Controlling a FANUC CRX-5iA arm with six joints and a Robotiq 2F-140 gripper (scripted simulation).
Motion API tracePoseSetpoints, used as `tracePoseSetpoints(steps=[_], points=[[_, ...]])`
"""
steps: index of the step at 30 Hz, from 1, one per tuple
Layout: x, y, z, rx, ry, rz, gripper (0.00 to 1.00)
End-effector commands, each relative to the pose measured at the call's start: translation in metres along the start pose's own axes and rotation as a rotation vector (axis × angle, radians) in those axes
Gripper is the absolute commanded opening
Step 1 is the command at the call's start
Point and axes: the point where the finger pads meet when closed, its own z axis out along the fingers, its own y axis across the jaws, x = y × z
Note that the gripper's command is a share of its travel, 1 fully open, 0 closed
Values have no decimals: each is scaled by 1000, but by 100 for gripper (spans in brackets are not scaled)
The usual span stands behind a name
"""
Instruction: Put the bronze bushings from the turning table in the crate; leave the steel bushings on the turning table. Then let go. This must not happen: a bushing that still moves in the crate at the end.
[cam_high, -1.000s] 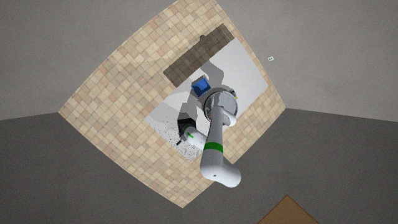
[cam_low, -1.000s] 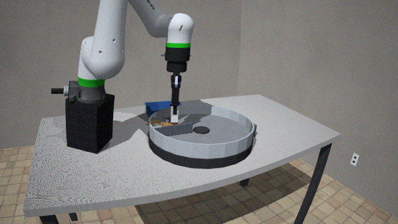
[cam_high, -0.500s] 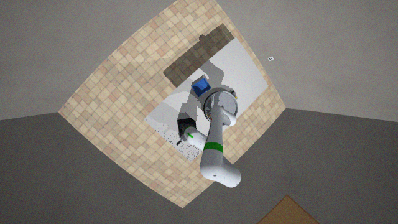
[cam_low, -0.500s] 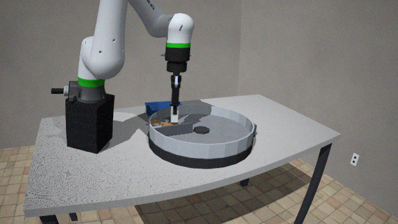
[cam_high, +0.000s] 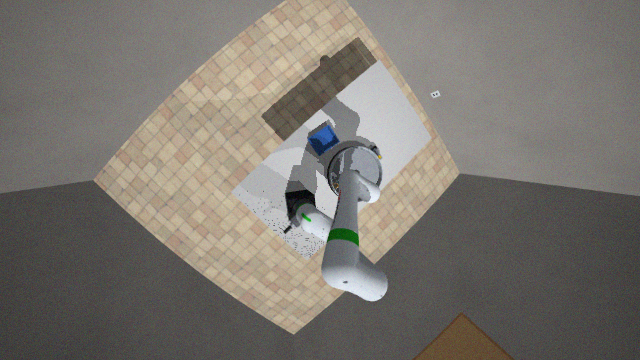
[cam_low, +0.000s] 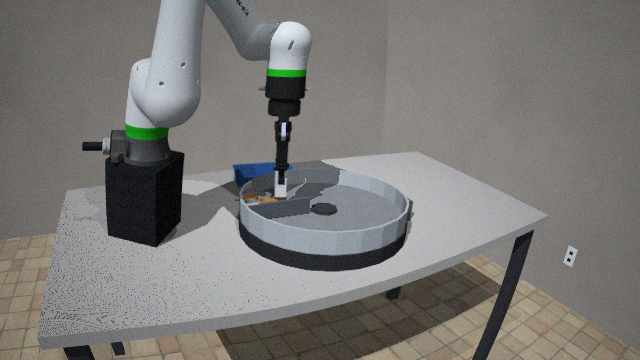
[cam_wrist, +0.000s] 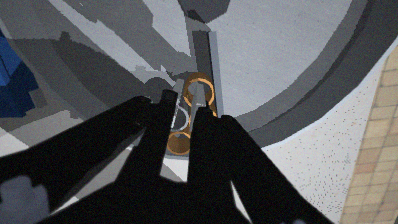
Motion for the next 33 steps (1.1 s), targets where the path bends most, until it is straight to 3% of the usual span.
tracePoseSetpoints(steps=[1, 33], points=[[0, 0, 3, 0, 0, 0, 10], [0, 0, 11, 0, 0, 0, 10]])
